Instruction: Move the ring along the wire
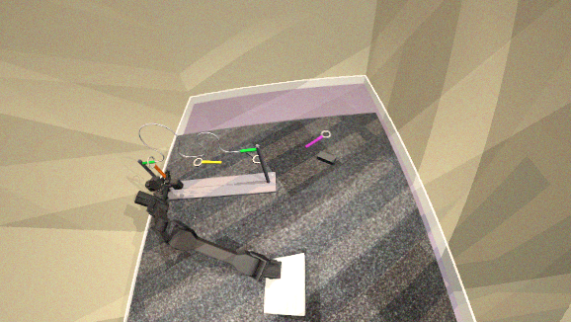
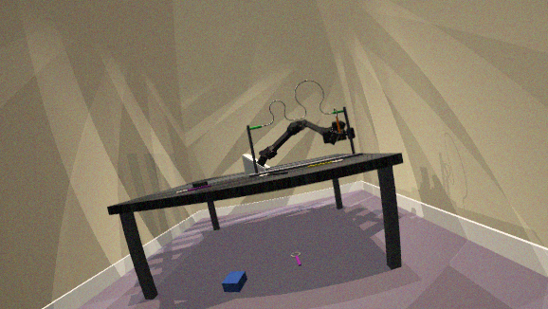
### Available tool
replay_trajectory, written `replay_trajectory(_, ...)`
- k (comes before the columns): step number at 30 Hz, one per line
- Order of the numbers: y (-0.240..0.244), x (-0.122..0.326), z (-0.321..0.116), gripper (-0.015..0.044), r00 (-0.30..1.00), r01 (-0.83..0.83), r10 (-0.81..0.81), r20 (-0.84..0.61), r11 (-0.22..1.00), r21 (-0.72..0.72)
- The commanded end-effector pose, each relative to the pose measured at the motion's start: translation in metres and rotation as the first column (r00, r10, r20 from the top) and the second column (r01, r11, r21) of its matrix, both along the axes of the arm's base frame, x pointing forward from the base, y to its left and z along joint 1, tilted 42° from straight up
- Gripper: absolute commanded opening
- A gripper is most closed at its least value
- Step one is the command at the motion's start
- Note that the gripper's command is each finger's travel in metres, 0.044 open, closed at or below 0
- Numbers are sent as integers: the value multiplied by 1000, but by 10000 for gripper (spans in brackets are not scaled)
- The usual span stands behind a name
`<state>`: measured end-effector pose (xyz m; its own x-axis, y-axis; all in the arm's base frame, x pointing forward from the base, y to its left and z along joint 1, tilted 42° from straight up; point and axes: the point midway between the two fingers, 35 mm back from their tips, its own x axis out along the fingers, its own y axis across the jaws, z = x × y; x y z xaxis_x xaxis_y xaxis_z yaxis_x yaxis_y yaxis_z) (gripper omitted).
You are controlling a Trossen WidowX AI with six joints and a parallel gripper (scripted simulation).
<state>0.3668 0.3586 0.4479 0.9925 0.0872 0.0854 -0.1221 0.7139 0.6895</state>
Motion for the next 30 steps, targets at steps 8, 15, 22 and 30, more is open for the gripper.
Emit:
replay_trajectory(8, -1, -2, -1, -150, 1000, -16, 16, -14, 1000, -4)
replay_trajectory(15, -7, -17, -7, -150, 990, -103, 101, -103, 995, -14)
replay_trajectory(22, -15, -31, -11, -150, 965, -186, 179, -190, 982, -17)
replay_trajectory(30, -26, -47, -15, -150, 921, -278, 261, -290, 960, -17)
